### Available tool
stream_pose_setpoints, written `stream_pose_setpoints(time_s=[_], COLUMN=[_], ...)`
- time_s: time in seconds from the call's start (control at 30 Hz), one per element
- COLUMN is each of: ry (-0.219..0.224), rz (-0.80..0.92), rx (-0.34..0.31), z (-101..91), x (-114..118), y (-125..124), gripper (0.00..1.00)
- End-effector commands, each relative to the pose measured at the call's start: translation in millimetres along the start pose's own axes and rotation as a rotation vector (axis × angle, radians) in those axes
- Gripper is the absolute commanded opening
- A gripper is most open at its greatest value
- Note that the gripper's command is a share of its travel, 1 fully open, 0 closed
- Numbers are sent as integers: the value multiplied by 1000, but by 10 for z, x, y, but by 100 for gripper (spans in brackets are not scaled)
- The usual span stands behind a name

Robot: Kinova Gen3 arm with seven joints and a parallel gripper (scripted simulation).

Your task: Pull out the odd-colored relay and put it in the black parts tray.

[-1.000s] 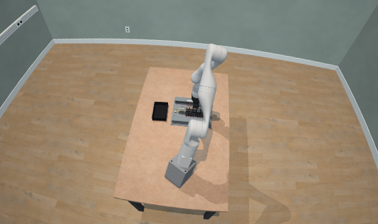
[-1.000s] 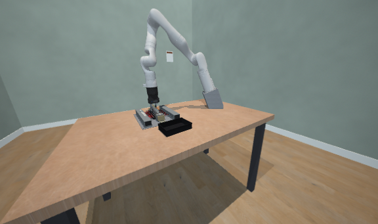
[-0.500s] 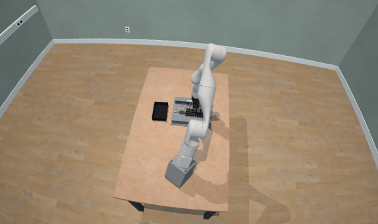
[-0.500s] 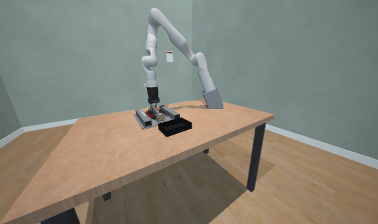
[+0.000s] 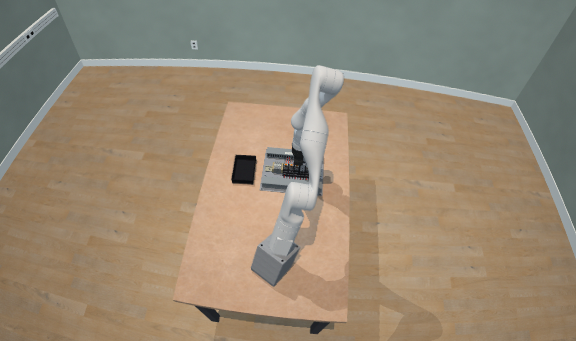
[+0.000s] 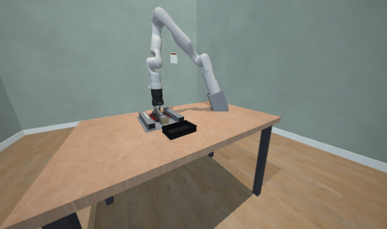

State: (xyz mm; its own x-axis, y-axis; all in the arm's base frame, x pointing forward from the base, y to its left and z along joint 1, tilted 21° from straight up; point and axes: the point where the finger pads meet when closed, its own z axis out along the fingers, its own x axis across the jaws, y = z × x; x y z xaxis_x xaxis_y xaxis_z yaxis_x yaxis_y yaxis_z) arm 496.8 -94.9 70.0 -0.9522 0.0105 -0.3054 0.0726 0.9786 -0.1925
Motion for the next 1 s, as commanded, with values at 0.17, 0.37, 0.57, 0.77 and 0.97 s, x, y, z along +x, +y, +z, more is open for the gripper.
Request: stream_pose_setpoints(time_s=[0.17,0.37,0.57,0.77,0.97], ry=[-13,-21,-31,-31,-8], rz=[-3,-3,-3,-3,-2], rx=[3,4,3,3,5], z=[-17,-16,-16,-15,-5], x=[-14,-13,-9,-9,-16], y=[-9,-9,-9,-9,-13], gripper=[0,0,0,0,0])
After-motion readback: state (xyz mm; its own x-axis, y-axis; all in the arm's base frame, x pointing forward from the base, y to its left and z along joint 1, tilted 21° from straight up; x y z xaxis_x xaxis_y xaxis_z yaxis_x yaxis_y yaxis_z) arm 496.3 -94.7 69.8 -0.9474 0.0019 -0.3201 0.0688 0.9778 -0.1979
